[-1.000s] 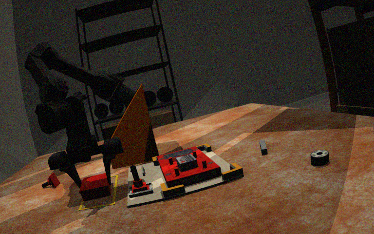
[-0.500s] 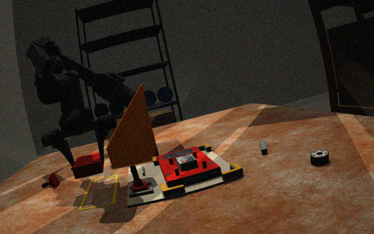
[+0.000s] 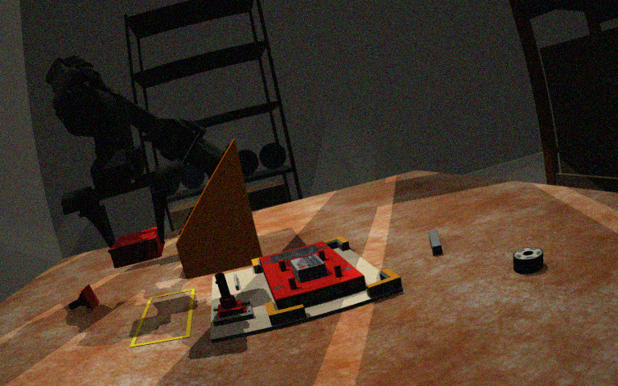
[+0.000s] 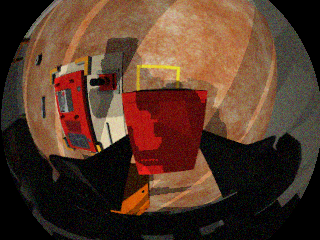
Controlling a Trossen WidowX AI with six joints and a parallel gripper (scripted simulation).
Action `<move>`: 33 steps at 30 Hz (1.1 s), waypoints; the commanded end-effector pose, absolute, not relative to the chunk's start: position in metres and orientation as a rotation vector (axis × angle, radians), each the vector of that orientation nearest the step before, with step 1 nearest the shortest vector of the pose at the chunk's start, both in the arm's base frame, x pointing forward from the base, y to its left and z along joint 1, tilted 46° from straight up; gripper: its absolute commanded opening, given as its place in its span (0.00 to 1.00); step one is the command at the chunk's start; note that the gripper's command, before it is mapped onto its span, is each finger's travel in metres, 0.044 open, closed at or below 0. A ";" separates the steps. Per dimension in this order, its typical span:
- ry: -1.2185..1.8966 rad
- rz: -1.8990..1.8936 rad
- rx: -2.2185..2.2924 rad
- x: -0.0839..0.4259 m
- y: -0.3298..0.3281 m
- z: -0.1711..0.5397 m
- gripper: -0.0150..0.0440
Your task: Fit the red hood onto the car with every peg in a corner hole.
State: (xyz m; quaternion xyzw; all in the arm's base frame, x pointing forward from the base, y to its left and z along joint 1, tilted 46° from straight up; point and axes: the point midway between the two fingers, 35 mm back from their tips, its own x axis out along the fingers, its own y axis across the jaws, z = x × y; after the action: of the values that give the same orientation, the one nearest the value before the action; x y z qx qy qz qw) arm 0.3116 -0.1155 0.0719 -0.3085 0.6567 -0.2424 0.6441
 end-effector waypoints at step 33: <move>1.461 -0.595 -0.627 0.342 0.030 -0.067 0.25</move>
State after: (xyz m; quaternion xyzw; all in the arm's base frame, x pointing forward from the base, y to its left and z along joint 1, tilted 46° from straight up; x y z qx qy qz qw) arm 0.3431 0.0176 -0.0571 -0.2797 0.6483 -0.2609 0.6584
